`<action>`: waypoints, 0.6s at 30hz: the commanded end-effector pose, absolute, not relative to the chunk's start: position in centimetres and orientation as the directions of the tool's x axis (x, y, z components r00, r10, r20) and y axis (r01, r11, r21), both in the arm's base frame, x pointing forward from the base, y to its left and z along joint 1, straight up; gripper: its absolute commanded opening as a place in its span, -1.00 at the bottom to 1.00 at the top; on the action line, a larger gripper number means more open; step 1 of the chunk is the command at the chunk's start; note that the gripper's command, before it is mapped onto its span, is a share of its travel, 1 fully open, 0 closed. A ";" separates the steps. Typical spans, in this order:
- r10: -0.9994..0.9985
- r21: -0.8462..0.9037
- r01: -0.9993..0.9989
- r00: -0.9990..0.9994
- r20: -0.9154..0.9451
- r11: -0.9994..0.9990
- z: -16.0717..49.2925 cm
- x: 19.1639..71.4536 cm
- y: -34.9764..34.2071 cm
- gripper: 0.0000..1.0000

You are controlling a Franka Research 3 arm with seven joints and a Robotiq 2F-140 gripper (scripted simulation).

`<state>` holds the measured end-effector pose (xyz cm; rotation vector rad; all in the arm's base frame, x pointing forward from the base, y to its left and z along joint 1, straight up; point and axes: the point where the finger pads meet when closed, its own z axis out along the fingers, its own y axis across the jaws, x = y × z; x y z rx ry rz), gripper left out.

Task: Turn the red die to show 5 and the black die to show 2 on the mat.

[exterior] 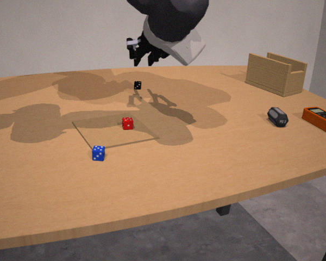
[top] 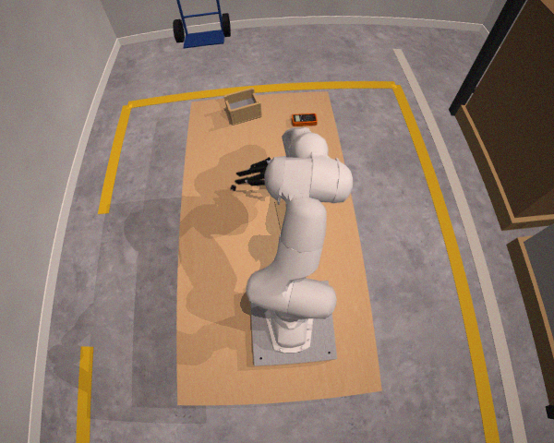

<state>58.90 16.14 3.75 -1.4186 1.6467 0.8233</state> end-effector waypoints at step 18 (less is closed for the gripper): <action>-0.701 -0.007 -0.984 -0.121 -0.703 0.177 6.3 59.2 18.2 -0.42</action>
